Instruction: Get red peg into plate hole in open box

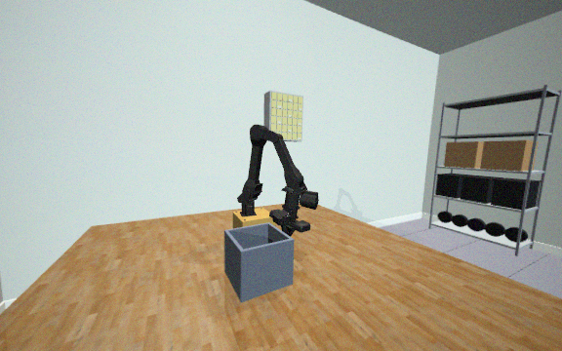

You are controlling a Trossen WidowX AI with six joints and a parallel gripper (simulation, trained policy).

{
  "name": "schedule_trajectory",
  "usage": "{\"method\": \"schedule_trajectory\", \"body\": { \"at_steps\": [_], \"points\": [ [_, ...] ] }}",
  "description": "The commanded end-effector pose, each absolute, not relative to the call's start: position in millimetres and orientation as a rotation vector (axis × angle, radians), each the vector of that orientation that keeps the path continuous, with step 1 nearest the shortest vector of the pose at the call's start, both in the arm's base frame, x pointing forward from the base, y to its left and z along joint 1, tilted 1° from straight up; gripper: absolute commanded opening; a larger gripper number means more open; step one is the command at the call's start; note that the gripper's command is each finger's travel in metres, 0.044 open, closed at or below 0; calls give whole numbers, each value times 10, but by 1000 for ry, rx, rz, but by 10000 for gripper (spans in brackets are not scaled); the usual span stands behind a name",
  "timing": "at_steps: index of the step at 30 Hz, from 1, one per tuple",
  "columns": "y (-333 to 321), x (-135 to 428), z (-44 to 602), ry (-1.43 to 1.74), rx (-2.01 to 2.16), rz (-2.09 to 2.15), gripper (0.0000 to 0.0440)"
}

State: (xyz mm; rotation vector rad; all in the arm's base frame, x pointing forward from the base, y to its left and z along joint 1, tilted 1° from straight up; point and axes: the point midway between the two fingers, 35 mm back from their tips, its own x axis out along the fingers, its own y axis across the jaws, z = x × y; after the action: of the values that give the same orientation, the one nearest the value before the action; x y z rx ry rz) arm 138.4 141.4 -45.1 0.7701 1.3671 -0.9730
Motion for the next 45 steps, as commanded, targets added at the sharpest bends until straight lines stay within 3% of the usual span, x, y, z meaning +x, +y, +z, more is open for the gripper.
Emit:
{"method": "schedule_trajectory", "body": {
  "at_steps": [1, 22, 45],
  "points": [
    [1505, 1463, -459, 1363, 794, -931, 0],
    [1756, 1674, -101, 1352, 942, -854, 0],
    [1887, 2243, 701, 1253, 1071, -664, 0]
  ]
}}
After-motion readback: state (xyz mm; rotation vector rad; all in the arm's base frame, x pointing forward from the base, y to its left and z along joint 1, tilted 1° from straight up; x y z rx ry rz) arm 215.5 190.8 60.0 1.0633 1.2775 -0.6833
